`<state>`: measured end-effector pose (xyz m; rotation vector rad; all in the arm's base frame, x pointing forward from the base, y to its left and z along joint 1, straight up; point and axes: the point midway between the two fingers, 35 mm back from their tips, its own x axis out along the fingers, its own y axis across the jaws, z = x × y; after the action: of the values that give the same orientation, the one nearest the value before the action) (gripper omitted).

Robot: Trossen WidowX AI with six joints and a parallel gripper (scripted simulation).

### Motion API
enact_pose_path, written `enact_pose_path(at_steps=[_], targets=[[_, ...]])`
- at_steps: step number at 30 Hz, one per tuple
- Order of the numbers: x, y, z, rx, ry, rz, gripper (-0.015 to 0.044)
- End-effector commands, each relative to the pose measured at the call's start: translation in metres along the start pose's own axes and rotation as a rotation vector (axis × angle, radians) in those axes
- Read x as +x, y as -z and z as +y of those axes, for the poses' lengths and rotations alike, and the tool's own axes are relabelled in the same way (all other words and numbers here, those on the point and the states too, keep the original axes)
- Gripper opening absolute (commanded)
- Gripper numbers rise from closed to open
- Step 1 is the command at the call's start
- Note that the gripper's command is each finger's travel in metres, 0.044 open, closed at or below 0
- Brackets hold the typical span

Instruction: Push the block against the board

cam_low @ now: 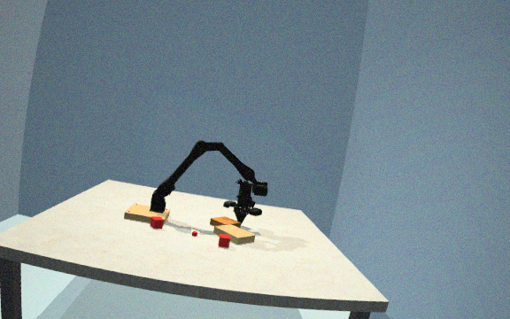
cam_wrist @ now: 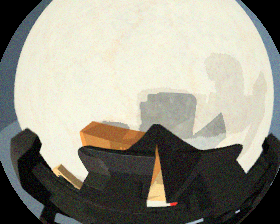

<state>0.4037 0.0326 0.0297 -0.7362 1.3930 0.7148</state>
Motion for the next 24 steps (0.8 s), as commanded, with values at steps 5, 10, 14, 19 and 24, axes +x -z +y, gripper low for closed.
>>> enact_pose_path(at_steps=[5, 10, 14, 19, 24], targets=[[0.003, 0.013, 0.001, -0.001, -0.006, 0.011, 0.0], [0.003, 0.018, 0.001, -0.001, -0.006, 0.011, 0.0], [0.003, 0.023, 0.001, -0.001, -0.006, 0.012, 0.0], [0.003, 0.019, 0.001, -0.001, -0.006, 0.011, 0.0], [0.003, 0.01, 0.0, -0.001, -0.006, 0.011, 0.0]])
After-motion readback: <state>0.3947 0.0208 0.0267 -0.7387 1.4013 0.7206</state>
